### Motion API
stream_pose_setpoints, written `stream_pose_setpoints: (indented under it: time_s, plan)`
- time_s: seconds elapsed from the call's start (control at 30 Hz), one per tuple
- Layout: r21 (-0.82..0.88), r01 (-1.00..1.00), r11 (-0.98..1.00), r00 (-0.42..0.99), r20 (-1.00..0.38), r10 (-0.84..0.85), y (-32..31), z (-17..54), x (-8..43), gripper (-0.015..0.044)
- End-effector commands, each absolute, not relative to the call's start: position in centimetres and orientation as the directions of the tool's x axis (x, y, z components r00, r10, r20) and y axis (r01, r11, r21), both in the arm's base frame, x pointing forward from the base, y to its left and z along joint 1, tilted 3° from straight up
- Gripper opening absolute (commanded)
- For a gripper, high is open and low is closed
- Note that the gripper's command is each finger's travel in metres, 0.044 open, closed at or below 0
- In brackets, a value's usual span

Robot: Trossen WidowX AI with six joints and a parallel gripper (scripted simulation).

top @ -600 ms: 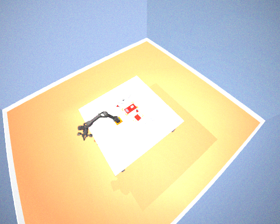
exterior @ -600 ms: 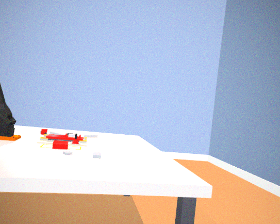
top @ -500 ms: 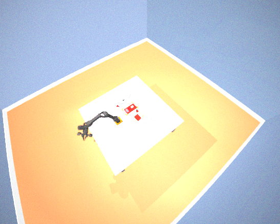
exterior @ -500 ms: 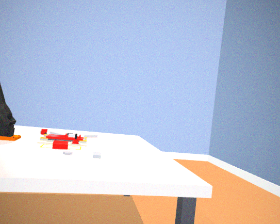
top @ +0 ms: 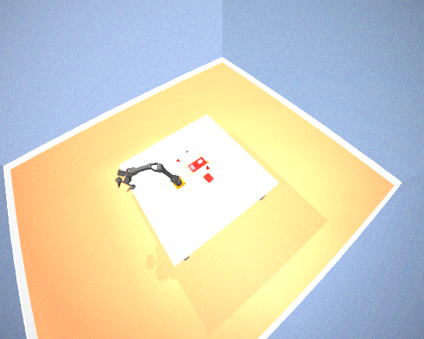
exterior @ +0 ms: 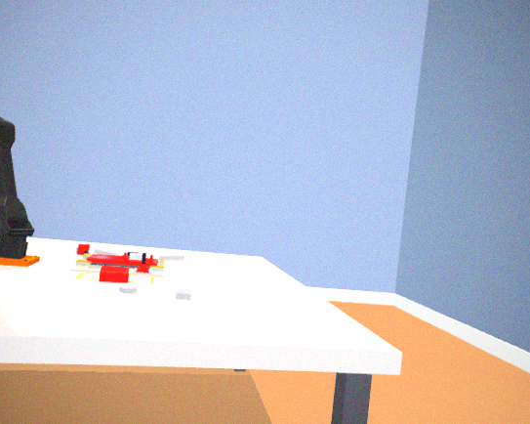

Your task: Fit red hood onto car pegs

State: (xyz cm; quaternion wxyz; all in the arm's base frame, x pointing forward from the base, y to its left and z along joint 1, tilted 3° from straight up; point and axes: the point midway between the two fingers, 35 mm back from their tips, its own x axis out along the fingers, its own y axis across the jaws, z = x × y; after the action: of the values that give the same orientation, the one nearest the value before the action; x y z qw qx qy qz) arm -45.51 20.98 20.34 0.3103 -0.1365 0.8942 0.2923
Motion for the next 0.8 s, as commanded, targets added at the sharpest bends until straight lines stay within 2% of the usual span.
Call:
stream_pose_setpoints:
  time_s: [0.0,0.37,0.77]
  plan:
    - [0.454,-0.365,0.813,-0.751,-0.659,0.031,25.5,20.0,-42.3,0.044]
    - [0.509,-0.155,0.847,-0.646,-0.701,0.303,36.9,19.3,-30.8,0.044]
    - [0.497,0.101,0.862,-0.388,-0.778,0.494,44.1,17.9,-11.0,0.044]
